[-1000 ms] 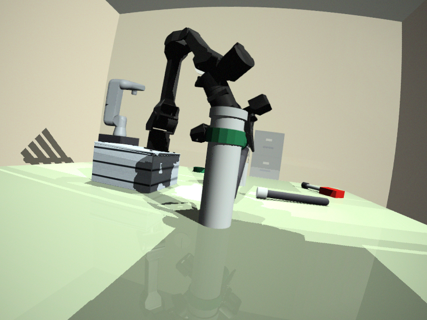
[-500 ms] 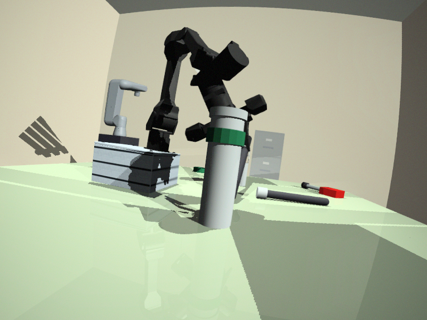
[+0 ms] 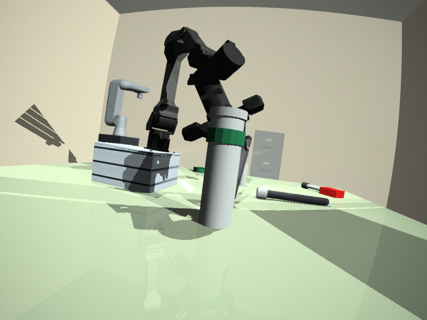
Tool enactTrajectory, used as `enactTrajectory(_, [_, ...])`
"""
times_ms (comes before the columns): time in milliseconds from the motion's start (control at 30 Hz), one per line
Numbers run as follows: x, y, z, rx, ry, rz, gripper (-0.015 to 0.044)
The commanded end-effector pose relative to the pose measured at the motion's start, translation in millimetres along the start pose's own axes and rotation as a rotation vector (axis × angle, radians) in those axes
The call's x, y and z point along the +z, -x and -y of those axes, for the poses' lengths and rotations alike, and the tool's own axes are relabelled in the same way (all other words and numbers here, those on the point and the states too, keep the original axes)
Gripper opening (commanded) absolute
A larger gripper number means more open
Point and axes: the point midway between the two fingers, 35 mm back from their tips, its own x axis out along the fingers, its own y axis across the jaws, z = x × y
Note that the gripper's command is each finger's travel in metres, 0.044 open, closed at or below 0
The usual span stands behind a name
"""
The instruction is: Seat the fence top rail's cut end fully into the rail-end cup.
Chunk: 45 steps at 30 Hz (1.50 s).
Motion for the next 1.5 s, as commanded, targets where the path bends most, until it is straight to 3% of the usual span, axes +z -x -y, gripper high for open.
enactTrajectory(0, [-1, 0, 0, 0.003, -0.009, -0.005, 0.0000])
enactTrajectory(533, [0, -1, 1, 0.000, -0.013, -0.006, 0.0000])
enactTrajectory(1100, [16, 13, 11, 0.002, -0.013, -0.006, 0.0440])
enactTrajectory(1467, [40, 34, 22, 0.002, -0.015, -0.005, 0.0440])
